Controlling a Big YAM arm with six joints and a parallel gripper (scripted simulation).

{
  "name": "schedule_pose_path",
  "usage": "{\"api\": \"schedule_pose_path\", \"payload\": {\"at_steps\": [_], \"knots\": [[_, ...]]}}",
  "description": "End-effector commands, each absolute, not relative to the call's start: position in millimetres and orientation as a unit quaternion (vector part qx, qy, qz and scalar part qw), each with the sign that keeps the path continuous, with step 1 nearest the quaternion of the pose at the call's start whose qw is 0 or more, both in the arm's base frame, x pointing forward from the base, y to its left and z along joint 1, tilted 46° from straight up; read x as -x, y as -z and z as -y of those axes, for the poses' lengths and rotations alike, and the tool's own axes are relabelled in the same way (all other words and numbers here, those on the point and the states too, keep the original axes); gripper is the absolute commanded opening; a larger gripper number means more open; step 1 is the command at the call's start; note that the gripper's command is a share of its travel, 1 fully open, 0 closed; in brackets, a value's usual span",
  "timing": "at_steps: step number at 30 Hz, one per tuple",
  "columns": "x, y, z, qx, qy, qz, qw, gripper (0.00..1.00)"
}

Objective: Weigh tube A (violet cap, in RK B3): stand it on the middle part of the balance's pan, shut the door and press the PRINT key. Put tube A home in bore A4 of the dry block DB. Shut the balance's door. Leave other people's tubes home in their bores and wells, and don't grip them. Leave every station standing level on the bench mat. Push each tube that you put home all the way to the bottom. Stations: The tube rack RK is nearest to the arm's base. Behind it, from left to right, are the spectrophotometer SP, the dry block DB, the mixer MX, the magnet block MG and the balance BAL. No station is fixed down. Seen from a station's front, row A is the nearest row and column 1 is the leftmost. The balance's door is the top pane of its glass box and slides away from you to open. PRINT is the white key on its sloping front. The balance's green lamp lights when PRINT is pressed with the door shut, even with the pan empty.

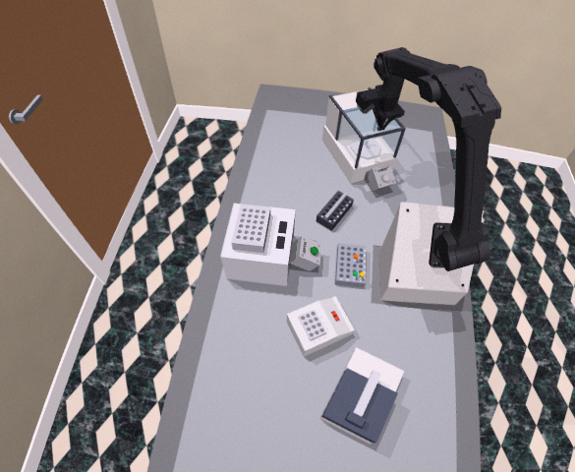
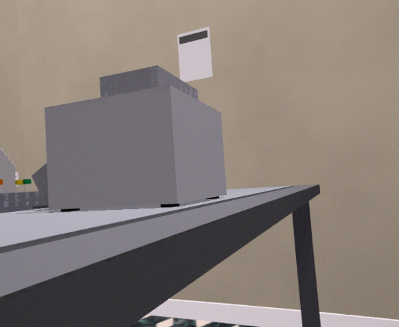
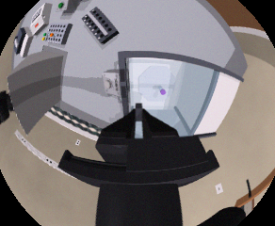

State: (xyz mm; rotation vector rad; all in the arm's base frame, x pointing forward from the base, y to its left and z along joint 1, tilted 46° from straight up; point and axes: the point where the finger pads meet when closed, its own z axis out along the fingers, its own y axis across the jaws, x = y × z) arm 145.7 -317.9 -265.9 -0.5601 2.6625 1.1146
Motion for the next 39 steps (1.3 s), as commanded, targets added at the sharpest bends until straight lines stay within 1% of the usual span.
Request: {"api": "schedule_pose_path", "payload": {"at_steps": [1, 39], "knots": [[-143.9, 256.3, 328.3, 0.191, -0.361, -0.907, 0.105, 0.06], [-141.8, 251.0, 322.4, 0.190, -0.370, -0.904, 0.103, 0.06]]}}
